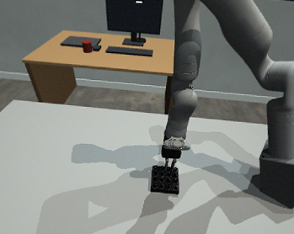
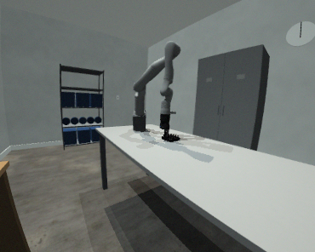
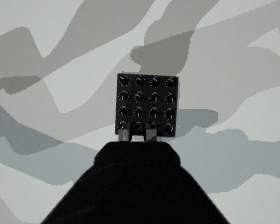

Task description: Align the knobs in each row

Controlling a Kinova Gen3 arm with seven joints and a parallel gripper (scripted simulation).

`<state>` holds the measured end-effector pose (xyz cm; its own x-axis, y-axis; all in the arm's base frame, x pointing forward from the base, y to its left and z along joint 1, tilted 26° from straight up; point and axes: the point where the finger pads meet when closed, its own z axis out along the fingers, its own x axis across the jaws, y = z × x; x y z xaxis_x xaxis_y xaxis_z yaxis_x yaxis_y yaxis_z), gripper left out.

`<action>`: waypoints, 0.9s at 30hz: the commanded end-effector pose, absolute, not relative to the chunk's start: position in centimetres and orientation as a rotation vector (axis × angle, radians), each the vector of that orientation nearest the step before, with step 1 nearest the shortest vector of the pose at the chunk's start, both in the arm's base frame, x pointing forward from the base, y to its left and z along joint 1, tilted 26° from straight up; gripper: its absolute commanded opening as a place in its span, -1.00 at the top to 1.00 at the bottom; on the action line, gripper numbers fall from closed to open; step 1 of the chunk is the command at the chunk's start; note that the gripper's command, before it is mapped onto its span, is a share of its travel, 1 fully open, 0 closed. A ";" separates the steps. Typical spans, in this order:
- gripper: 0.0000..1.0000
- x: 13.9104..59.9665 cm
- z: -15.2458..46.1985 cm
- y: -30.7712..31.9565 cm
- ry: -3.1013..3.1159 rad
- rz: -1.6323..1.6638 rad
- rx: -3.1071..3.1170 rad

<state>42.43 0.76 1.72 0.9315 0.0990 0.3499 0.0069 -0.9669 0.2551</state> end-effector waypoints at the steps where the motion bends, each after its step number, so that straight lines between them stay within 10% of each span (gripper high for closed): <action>1: 0.07 42.5 1.8 0.8 0.079 0.534 2.839; 27: 0.07 41.2 4.9 1.6 0.079 0.534 2.839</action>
